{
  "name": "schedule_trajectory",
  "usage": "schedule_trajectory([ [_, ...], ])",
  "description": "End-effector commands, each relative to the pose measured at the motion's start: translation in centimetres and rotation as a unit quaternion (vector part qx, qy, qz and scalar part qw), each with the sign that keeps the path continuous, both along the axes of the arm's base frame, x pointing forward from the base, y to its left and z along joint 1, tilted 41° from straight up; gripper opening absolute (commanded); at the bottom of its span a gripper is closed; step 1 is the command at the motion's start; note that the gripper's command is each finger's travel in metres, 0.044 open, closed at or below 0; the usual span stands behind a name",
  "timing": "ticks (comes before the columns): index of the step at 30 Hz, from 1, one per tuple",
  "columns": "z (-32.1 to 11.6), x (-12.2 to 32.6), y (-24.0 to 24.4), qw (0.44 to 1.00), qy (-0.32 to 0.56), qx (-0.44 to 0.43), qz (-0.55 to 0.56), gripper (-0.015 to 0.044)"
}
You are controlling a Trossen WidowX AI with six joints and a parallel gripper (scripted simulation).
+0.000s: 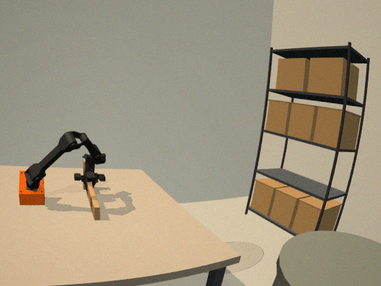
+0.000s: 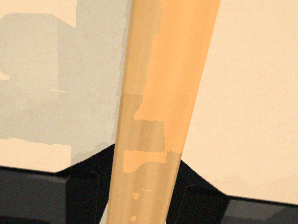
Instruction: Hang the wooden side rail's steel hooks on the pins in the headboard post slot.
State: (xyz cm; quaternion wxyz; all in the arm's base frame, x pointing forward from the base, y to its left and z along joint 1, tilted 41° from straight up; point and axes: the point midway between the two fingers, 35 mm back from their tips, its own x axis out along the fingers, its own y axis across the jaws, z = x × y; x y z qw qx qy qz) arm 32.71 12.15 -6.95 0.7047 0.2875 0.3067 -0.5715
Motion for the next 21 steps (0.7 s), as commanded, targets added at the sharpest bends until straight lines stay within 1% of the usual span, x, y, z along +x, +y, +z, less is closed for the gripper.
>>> schedule_trajectory([
  [1, -0.04, -0.01, 0.31, 1.0, 0.0, 0.003, 0.005, 0.0],
  [21, -0.29, 0.04, 0.1, 1.0, 0.0, 0.003, 0.005, 0.0],
])
